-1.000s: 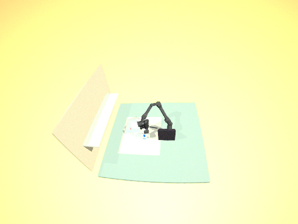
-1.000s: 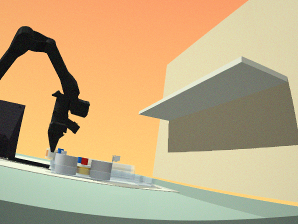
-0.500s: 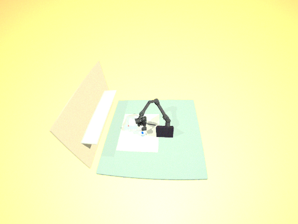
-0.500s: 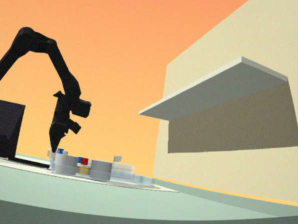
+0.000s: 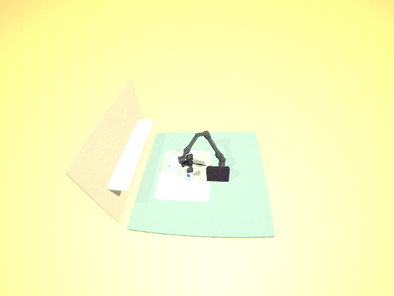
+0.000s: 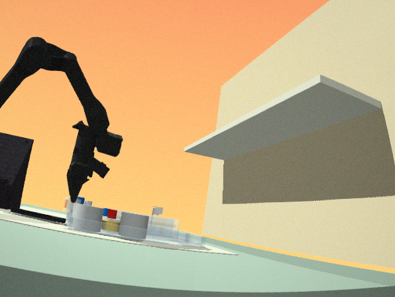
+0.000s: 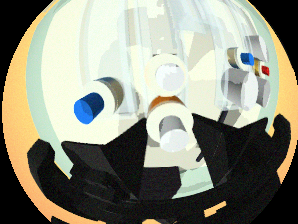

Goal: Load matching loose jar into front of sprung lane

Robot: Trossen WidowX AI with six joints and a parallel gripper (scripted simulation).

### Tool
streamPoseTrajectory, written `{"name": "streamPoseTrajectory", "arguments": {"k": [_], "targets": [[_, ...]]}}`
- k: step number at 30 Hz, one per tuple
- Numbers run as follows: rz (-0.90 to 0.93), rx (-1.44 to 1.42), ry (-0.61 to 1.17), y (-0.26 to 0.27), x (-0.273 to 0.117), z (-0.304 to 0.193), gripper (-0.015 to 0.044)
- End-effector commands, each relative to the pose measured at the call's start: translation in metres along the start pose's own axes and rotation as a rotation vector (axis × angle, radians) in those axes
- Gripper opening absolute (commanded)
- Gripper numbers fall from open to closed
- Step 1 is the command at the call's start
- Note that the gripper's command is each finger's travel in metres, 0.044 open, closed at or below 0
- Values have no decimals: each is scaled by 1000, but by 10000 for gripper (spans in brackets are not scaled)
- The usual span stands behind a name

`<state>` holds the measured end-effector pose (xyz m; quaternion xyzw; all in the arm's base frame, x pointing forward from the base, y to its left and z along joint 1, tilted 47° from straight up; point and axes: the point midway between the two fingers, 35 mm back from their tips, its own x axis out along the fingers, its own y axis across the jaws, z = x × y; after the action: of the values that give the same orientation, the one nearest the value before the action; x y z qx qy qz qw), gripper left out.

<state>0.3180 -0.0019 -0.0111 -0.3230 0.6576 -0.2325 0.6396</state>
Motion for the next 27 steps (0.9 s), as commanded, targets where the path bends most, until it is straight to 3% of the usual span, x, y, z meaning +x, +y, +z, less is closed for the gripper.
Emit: {"name": "streamPoseTrajectory", "arguments": {"k": [1, 27], "targets": [[-2, 15, -24, -2, -3, 11, 0], [-2, 15, -25, -3, -6, 20, 0]]}}
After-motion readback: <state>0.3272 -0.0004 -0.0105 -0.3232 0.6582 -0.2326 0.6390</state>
